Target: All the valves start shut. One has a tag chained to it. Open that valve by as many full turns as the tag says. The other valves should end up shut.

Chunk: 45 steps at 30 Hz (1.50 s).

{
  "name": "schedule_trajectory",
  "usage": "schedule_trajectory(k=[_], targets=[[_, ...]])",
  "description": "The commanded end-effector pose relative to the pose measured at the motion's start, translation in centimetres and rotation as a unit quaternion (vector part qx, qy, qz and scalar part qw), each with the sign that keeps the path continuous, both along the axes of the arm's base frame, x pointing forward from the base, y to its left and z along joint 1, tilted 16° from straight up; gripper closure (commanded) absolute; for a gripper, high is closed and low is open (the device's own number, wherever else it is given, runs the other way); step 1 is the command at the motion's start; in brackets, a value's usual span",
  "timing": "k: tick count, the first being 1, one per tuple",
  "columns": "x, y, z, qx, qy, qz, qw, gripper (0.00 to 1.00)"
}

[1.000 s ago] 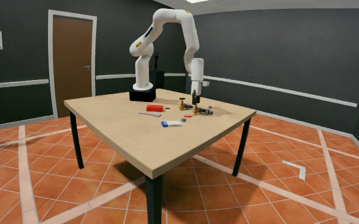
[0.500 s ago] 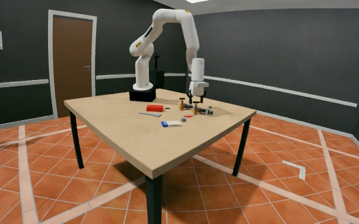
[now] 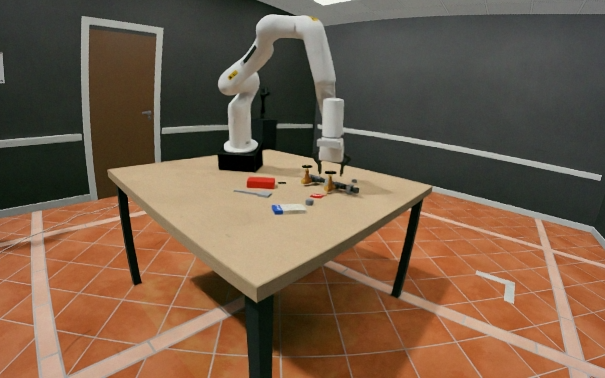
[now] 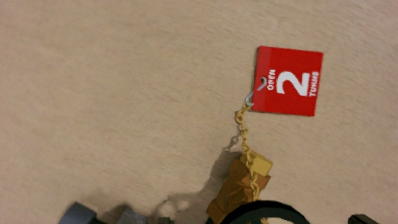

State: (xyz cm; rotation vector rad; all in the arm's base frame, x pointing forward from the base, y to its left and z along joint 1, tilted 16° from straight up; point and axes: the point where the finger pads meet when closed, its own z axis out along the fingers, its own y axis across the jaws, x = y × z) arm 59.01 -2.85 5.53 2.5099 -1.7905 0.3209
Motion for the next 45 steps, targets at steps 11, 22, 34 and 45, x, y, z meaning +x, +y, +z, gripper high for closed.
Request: schedule_trajectory(k=[11, 22, 34, 45], targets=[[0.06, 0.02, 0.07, 0.051, -0.083, -0.361, 0.927, 0.00], [0.06, 0.02, 0.07, 0.054, -0.139, -0.513, 0.845, 0.00], [0.06, 0.02, 0.07, 0.054, -0.139, -0.513, 0.845, 0.00], [0.06, 0.02, 0.07, 0.054, -0.139, -0.513, 0.845, 0.00]])
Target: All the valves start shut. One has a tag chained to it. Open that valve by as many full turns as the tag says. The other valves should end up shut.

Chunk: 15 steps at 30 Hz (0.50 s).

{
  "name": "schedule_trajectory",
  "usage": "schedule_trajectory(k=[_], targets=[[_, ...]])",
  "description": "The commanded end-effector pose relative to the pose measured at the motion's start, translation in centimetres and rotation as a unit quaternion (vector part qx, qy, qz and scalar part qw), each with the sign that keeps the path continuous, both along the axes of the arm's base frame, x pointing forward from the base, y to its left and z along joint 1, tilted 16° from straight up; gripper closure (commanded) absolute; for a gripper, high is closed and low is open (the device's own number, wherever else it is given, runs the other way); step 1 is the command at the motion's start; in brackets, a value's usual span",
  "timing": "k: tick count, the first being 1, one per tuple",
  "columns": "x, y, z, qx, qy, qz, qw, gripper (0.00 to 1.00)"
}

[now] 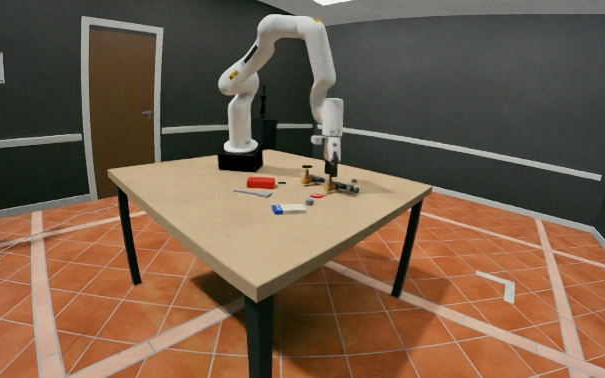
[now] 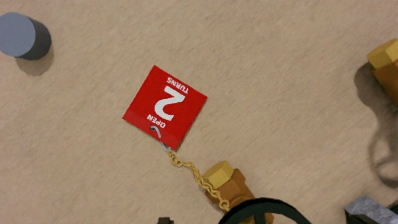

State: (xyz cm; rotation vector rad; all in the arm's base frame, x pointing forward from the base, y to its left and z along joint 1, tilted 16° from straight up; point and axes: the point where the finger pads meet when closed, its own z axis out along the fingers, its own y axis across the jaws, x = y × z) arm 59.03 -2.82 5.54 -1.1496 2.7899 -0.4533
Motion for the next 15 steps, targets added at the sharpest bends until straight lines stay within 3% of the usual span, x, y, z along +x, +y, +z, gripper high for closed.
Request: schedule_trajectory(k=[1, 9, 10, 15], targets=[[0.04, -0.01, 0.06, -0.006, -0.011, 0.000, 1.000, 0.00], [0.04, -0.01, 0.06, -0.006, -0.011, 0.000, 1.000, 0.00], [0.04, -0.01, 0.06, -0.006, -0.011, 0.000, 1.000, 1.00], [0.04, -0.01, 0.06, -0.006, -0.011, 0.000, 1.000, 1.00]])
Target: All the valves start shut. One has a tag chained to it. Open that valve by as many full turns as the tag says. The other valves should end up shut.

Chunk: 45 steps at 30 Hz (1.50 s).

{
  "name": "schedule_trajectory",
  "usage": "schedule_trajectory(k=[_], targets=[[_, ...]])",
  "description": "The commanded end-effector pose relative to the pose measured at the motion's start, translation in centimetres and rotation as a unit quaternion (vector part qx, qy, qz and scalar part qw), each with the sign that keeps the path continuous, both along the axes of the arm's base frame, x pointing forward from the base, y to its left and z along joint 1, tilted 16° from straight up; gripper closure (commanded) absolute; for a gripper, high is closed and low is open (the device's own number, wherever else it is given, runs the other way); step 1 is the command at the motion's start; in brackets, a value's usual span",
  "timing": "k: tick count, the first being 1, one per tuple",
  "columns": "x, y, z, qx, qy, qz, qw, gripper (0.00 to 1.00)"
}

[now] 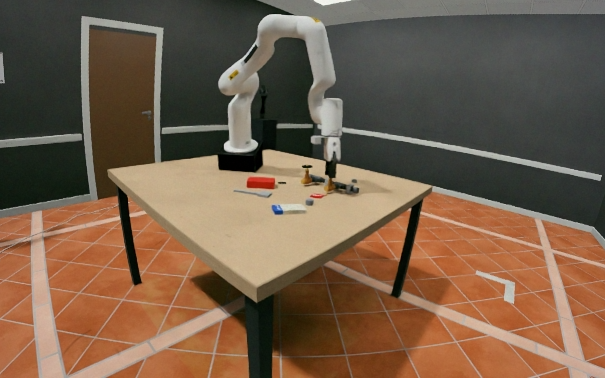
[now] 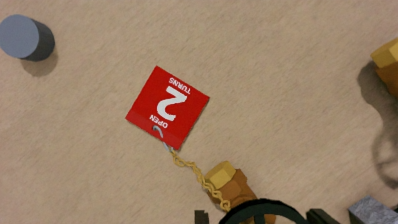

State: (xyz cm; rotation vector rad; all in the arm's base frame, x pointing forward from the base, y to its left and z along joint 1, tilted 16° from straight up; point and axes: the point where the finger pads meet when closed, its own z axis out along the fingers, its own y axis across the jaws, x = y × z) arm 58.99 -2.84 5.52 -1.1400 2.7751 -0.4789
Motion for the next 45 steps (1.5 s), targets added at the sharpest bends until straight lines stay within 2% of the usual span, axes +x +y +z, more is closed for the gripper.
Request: schedule_trajectory(k=[1, 28, 36, 41, 45], targets=[[0.08, 0.02, 0.07, 0.000, -0.001, 0.000, 1.000, 1.00], [0.08, 0.02, 0.07, -0.004, 0.003, 0.016, 1.000, 1.00], [0.08, 0.02, 0.07, -0.015, 0.016, 0.066, 0.998, 1.00], [0.08, 0.02, 0.07, -0.032, 0.036, 0.140, 0.989, 1.00], [0.08, 0.02, 0.07, -0.050, 0.057, 0.220, 0.973, 1.00]])
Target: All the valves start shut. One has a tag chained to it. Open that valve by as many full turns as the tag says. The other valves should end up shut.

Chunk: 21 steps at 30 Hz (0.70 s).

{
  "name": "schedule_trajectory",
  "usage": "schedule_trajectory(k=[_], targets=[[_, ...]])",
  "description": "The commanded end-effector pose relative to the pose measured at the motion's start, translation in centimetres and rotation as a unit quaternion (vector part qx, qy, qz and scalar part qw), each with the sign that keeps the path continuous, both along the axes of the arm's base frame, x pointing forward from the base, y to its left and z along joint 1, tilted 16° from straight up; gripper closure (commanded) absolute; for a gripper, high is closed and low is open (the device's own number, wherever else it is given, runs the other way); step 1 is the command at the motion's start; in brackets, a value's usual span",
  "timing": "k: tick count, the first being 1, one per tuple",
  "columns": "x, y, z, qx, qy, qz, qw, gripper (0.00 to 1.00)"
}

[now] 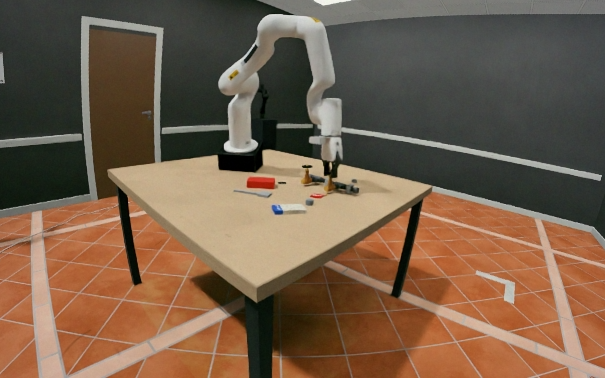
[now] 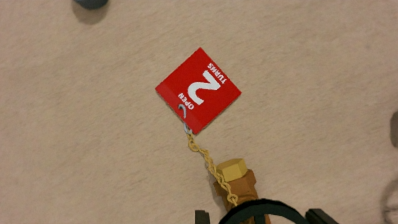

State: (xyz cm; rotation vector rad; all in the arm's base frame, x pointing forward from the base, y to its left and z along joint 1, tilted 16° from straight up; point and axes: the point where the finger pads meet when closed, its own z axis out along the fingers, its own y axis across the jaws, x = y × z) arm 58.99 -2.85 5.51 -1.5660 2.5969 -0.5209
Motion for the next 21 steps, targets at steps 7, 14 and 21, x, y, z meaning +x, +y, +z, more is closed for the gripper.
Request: schedule_trajectory(k=[7, 14, 21], targets=[[0.08, 0.02, 0.08, -0.045, 0.060, 0.200, 0.977, 1.00], [0.08, 0.02, 0.08, -0.087, 0.102, 0.375, 0.917, 1.00], [0.08, 0.02, 0.08, -0.126, 0.133, 0.522, 0.833, 1.00]])
